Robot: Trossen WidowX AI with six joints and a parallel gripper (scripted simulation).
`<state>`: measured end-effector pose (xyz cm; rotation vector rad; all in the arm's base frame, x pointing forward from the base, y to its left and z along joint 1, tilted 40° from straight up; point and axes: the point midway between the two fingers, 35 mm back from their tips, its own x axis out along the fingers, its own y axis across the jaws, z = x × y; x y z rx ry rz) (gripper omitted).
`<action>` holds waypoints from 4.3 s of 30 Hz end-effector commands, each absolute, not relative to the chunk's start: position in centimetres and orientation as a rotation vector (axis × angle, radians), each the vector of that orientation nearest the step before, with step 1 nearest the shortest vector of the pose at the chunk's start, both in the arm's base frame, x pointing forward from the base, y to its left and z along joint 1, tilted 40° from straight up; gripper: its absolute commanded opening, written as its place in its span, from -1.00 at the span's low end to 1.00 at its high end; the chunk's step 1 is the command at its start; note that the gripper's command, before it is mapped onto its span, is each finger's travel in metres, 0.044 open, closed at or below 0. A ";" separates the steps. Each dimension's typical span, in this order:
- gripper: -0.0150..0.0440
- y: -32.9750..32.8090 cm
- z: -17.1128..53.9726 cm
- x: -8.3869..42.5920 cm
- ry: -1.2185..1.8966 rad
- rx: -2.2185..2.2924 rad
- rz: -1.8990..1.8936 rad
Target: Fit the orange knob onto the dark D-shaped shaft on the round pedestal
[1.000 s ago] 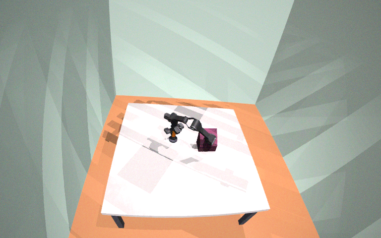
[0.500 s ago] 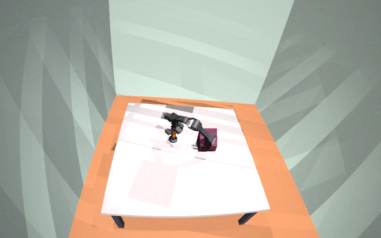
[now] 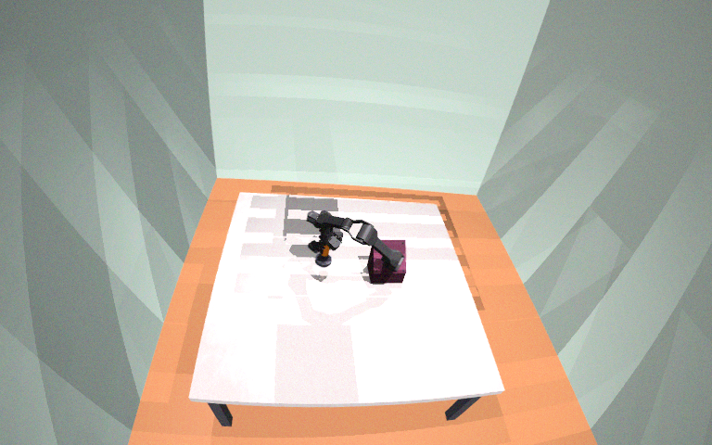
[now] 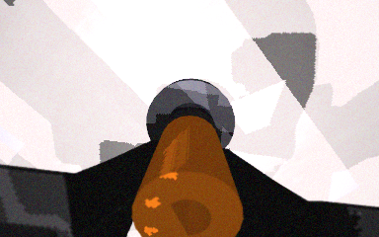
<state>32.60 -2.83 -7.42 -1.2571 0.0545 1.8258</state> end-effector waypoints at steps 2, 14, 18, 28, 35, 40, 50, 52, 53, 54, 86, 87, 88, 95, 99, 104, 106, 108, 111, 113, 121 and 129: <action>-0.49 -3.0 -7.5 33.0 0.049 -1.267 1.822; -0.49 -2.9 -7.3 33.0 0.049 -1.267 1.822; -0.49 -2.9 -7.3 32.9 0.049 -1.266 1.822; -0.49 -2.6 -7.6 32.8 0.049 -1.266 1.822; -0.49 -2.9 -7.5 32.8 0.049 -1.266 1.822; -0.49 -3.2 -7.4 32.9 0.057 -1.261 1.820; -0.49 -3.3 -7.4 33.0 0.493 -0.892 1.660; -0.49 -3.3 -7.4 33.0 0.601 -0.789 1.605; -0.49 -3.3 -7.4 33.0 0.654 -0.737 1.575; -0.49 -3.3 -7.4 32.9 0.705 -0.685 1.545; -0.49 -3.1 -7.1 32.8 1.619 0.609 0.478; -0.49 -3.1 -7.1 32.8 1.619 0.609 0.478; -0.49 -3.1 -7.1 32.8 1.619 0.609 0.478; -0.49 -3.0 -7.1 33.0 1.619 0.609 0.478; -0.49 -2.9 -7.3 32.9 1.619 0.609 0.479; -0.49 -2.9 -7.4 32.8 1.619 0.609 0.479; -0.49 -2.8 -7.5 32.7 1.619 0.609 0.479; -0.49 -2.9 -7.5 32.6 1.619 0.609 0.479; -0.49 -2.9 -7.5 32.5 1.619 0.609 0.478; -0.49 -2.8 -7.6 32.5 1.619 0.609 0.479; -0.49 -3.0 -7.5 32.6 1.619 0.609 0.478; -0.49 -3.2 -7.3 32.8 1.646 0.673 0.411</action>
